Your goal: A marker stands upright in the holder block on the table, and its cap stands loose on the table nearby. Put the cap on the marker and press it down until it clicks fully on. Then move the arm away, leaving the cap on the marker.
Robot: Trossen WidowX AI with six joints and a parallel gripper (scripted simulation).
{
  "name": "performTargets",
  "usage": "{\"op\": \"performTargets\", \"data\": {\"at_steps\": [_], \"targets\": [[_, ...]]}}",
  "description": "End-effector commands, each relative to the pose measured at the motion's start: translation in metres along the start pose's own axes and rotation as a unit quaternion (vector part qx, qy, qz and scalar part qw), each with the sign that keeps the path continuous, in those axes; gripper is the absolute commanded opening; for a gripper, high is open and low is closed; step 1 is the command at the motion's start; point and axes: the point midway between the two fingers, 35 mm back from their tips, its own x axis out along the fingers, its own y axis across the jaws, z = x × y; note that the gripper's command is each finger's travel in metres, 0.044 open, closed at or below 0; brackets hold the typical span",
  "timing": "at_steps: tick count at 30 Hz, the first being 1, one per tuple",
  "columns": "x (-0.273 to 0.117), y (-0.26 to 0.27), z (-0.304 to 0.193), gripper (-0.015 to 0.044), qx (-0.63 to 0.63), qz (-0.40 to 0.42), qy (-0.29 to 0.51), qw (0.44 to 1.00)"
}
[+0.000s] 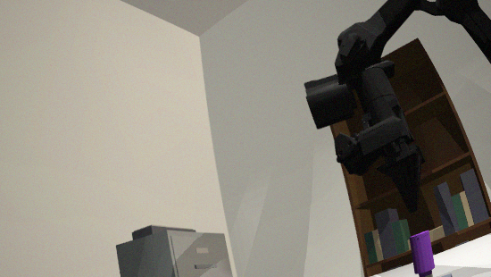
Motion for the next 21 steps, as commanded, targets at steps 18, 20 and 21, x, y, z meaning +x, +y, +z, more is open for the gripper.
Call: {"op": "performTargets", "data": {"at_steps": [18, 20, 21], "targets": [[0.025, -0.001, 0.0, 0.0, 0.006, -0.002, 0.0, 1.0], [0.028, -0.001, 0.0, 0.0, 0.006, -0.002, 0.0, 1.0], [0.029, -0.001, 0.0, 0.0, 0.006, -0.002, 0.0, 1.0]]}}
